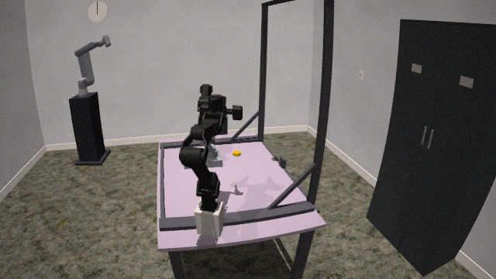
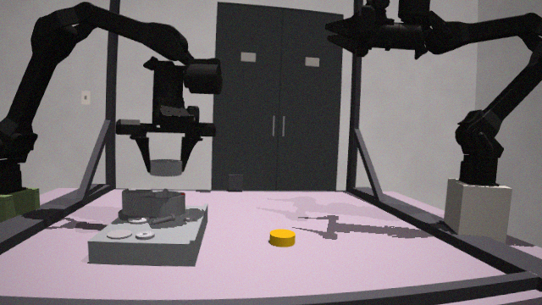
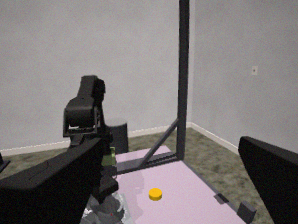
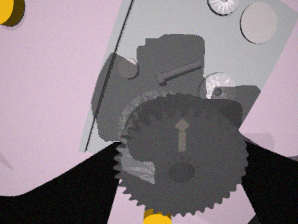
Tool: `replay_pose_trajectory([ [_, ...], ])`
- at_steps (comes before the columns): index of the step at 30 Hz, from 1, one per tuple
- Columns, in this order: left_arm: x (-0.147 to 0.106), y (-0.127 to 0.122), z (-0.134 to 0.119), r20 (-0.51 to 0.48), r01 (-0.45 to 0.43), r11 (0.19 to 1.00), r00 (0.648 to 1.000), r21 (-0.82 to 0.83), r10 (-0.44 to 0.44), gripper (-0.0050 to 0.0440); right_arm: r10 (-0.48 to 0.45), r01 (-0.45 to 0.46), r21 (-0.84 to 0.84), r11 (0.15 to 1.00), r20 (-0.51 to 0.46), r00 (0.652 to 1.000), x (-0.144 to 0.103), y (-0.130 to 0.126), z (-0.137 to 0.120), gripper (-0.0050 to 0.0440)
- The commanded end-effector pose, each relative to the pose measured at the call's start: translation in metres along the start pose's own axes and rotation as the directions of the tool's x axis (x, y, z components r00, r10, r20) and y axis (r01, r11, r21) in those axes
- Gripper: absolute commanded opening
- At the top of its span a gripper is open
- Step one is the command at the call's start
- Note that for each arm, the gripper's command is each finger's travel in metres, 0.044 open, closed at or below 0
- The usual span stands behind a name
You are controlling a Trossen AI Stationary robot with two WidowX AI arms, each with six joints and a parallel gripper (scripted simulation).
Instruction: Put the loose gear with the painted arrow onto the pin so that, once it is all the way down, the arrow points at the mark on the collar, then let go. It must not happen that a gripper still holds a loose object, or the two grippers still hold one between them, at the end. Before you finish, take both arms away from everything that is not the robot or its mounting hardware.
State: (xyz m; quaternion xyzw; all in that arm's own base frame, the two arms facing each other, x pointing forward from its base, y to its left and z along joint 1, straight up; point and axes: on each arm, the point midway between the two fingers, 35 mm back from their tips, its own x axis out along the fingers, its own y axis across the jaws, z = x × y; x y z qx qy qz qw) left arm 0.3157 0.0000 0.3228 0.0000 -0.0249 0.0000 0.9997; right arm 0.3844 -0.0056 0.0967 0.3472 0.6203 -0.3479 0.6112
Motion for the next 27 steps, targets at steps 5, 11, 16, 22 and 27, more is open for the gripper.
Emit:
replay_pose_trajectory([
  [5, -0.001, 0.000, 0.010, 0.025, 0.000, 1.000, 1.000, 0.000, 0.000, 0.0400, 0.003, -0.003, 0.070, 0.998, -0.002, 1.000, 0.011, 0.003, -0.025, 0.0000],
  [11, -0.001, 0.000, 0.010, 0.025, 0.000, 1.000, 1.000, 0.000, 0.000, 0.0400, 0.076, -0.078, 0.068, 0.995, 0.038, 0.996, 0.005, 0.015, -0.028, 0.0000],
  [16, -0.001, 0.000, 0.010, 0.025, 0.000, 1.000, 1.000, 0.000, 0.000, 0.0400, 0.077, -0.079, 0.069, 0.994, 0.038, 0.996, 0.009, 0.015, -0.033, 0.0000],
  [22, -0.001, 0.000, 0.010, 0.025, 0.000, 1.000, 1.000, 0.000, 0.000, 0.0400, 0.079, -0.082, 0.070, 0.994, 0.040, 0.996, 0.007, 0.014, -0.033, 0.0000],
  [27, -0.001, 0.000, 0.010, 0.025, 0.000, 1.000, 1.000, 0.000, 0.000, 0.0400, 0.069, -0.071, 0.069, 0.995, 0.035, 0.997, 0.010, 0.012, -0.034, 0.0000],
])
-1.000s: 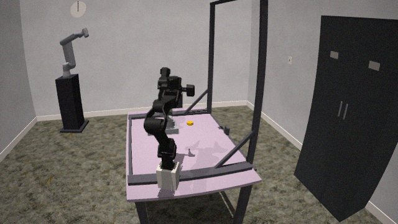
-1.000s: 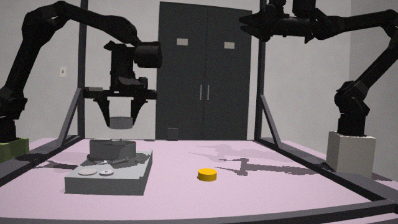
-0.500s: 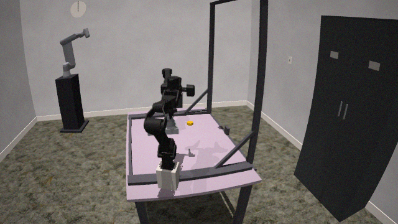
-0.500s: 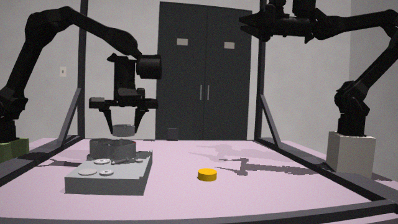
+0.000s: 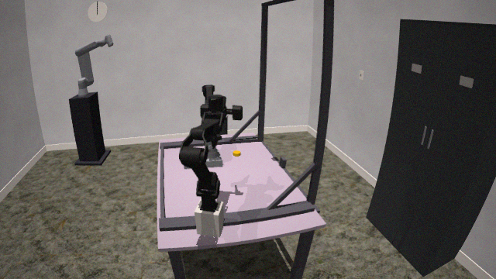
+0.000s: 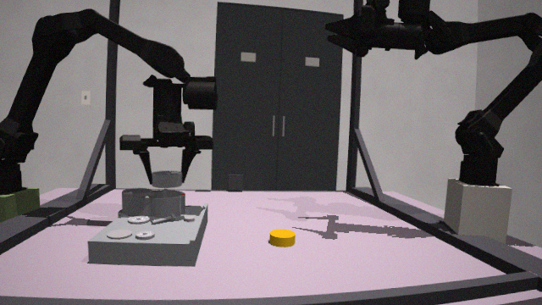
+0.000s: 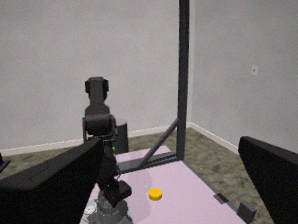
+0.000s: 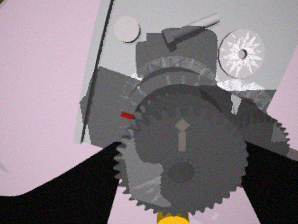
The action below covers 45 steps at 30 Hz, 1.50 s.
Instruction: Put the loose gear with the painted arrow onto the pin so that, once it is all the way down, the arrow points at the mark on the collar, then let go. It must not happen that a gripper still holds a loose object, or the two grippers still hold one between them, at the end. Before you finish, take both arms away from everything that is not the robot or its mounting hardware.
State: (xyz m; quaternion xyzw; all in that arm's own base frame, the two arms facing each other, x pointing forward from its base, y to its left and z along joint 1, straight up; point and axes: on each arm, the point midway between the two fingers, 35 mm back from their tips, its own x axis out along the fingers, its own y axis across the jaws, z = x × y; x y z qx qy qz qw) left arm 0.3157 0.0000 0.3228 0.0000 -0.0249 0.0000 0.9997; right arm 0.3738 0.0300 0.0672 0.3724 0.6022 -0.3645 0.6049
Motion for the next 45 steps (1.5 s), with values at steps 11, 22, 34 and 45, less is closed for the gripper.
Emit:
replay_pose_trajectory([
  [11, -0.001, 0.000, 0.010, 0.025, 0.000, 1.000, 1.000, 0.000, 0.000, 0.0400, 0.033, -0.033, 0.003, 0.999, 0.016, 0.999, -0.011, 0.001, 0.001, 0.0000],
  [22, -0.001, 0.000, 0.010, 0.025, 0.000, 1.000, 1.000, 0.000, 0.000, 0.0400, 0.027, -0.027, 0.004, 1.000, 0.015, 1.000, -0.002, 0.001, 0.001, 0.0000],
  [34, -0.001, 0.000, 0.010, 0.025, 0.000, 1.000, 1.000, 0.000, 0.000, 0.0400, 0.026, -0.026, 0.004, 1.000, 0.015, 1.000, -0.002, 0.001, 0.001, 0.0369],
  [45, -0.001, 0.000, 0.010, 0.025, 0.000, 1.000, 1.000, 0.000, 0.000, 0.0400, 0.026, -0.026, 0.004, 1.000, 0.015, 1.000, -0.002, 0.001, 0.001, 0.0369],
])
